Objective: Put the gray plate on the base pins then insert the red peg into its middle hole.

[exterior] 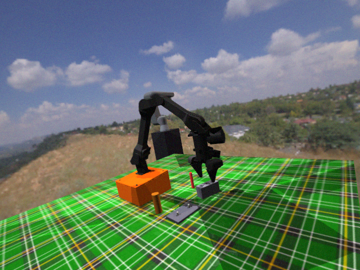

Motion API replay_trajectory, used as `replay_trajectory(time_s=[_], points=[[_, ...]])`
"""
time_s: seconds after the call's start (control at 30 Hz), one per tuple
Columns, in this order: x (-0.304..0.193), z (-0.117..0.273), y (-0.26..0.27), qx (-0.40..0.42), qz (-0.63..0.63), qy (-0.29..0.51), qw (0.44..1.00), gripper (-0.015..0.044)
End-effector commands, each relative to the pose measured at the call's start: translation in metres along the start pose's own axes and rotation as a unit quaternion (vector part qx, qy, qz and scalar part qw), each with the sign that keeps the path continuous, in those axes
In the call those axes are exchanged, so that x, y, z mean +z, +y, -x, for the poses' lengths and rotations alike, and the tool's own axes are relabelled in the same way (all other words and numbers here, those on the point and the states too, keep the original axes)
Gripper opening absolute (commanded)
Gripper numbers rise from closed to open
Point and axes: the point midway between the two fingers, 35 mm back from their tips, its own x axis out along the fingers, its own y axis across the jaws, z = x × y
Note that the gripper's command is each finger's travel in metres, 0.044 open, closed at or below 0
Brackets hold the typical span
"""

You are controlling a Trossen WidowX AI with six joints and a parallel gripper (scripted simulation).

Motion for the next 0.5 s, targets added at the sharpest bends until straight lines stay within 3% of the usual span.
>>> replay_trajectory(time_s=[0.0,0.47], points=[[-0.002,-0.011,0.002,0.006,0.003,0.007,1.0,0.044],[-0.002,-0.034,0.002,0.006,0.003,0.007,1.0,0.044]])
